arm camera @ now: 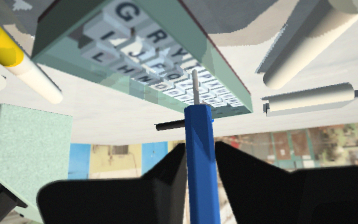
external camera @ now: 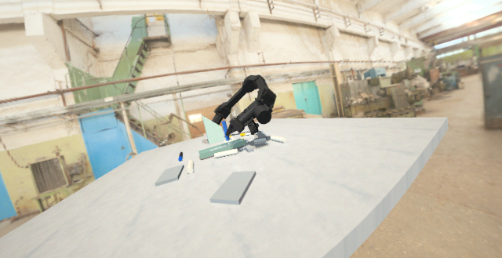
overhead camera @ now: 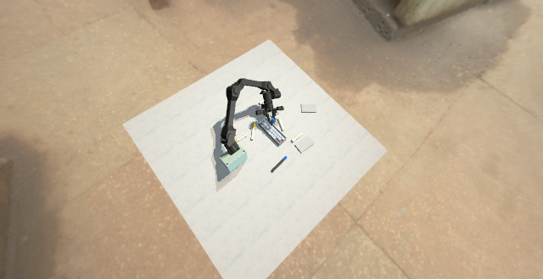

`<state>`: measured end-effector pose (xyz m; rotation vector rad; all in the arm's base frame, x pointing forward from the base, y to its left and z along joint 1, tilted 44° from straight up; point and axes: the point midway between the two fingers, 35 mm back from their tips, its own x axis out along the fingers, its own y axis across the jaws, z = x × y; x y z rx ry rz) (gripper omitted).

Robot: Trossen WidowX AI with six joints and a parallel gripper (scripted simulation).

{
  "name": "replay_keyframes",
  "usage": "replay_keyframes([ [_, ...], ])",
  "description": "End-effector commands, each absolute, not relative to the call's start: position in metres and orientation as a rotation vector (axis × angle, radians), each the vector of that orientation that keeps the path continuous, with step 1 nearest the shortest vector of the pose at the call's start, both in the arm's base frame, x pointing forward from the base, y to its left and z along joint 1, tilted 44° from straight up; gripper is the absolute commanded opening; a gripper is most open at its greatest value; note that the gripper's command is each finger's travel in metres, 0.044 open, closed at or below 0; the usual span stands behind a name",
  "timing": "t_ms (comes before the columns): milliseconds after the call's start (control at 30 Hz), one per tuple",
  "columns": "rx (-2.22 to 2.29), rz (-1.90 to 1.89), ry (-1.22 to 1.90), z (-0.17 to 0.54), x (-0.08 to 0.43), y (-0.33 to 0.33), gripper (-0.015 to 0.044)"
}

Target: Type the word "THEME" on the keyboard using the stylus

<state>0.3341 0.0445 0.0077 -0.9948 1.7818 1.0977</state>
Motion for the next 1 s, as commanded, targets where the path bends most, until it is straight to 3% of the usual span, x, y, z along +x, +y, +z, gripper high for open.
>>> replay_keyframes([
  [0, -0.989, 1.097, 1.781, 0.006, 0.334, 0.047, 0.0081],
  [967, -0.990, 1.096, 1.783, 0.027, 0.332, 0.026, 0.0081],
])
